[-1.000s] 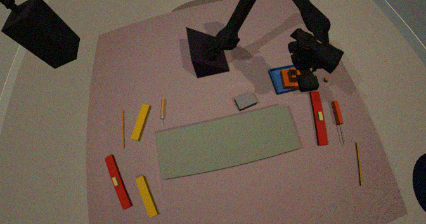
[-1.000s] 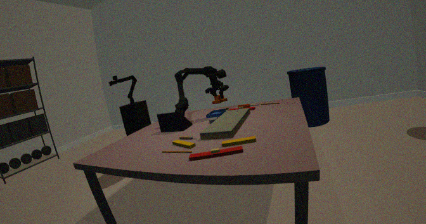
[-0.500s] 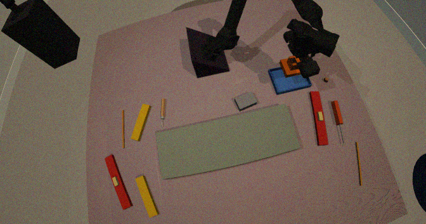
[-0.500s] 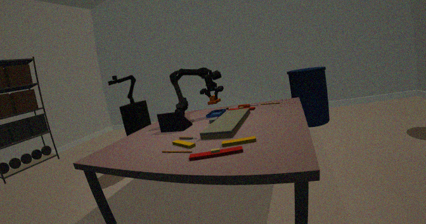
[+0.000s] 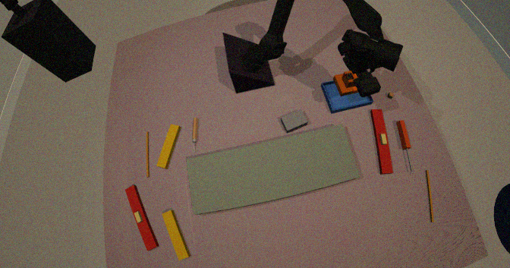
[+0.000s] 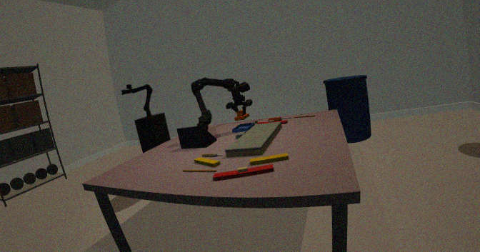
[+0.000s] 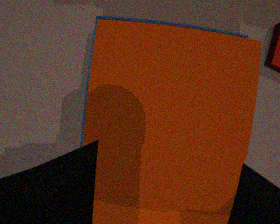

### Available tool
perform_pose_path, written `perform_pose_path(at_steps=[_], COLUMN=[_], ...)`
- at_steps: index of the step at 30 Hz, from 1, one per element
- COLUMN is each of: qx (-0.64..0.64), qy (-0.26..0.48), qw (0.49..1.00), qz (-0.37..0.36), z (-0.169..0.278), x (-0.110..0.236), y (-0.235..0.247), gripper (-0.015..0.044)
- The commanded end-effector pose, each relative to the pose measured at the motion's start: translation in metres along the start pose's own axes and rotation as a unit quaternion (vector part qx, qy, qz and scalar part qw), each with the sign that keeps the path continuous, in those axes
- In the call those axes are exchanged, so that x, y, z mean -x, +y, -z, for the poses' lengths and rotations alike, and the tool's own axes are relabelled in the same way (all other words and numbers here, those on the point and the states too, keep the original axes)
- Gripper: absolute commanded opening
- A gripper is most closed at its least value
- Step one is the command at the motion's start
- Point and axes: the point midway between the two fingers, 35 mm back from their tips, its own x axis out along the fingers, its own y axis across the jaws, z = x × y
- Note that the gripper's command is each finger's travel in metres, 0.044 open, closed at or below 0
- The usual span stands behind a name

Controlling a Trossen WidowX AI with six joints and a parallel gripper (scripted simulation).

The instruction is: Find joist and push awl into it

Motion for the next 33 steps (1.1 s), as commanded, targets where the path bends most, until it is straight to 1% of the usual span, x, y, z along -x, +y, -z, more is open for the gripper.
perform_pose_path(at_steps=[1,33], qx=[0.001,0.000], qy=[0.000,-0.005], qw=[1.000,1.000], qz=[0.003,0.004], z=[0.001,0.013], x=[-0.005,-0.050], y=[-0.001,0.002], gripper=[0.0000,0.0000])
